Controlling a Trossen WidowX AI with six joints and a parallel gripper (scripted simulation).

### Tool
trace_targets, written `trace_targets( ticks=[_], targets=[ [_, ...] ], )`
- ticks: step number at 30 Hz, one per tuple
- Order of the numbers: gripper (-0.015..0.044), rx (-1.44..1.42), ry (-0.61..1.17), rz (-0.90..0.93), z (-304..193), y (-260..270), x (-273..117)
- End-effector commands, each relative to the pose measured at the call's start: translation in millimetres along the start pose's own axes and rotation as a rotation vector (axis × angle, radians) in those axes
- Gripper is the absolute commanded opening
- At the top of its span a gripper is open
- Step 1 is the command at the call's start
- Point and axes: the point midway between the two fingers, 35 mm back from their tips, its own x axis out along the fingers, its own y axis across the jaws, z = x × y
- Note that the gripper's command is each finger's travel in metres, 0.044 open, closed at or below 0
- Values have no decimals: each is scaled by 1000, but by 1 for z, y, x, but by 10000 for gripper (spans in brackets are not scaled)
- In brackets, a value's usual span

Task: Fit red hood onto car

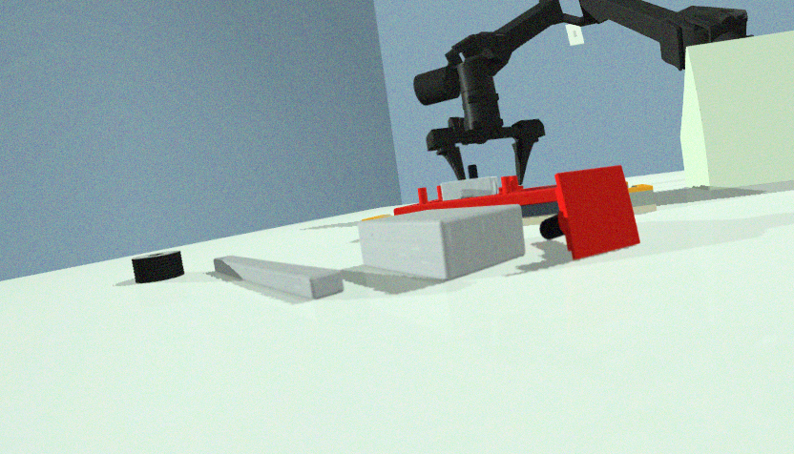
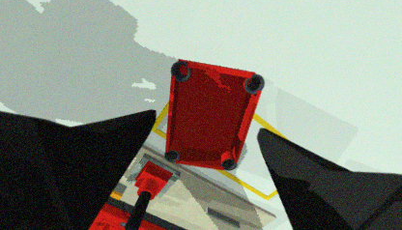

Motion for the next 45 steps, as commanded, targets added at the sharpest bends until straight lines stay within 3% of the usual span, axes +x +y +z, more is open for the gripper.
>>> trace_targets(
  ticks=[1, 18, 22, 31, 41, 45],
  targets=[
    [440, -6, 1, -1, -1, 0, 2],
    [440, -6, 0, -2, -1, -1, 11],
    [335, 0, -2, -1, 0, 0, 9],
    [275, 0, -2, -1, 0, 0, 9],
    [12, -1, -1, -1, 0, 0, -4],
    [0, -1, -1, -1, 0, 0, -15]
  ],
)
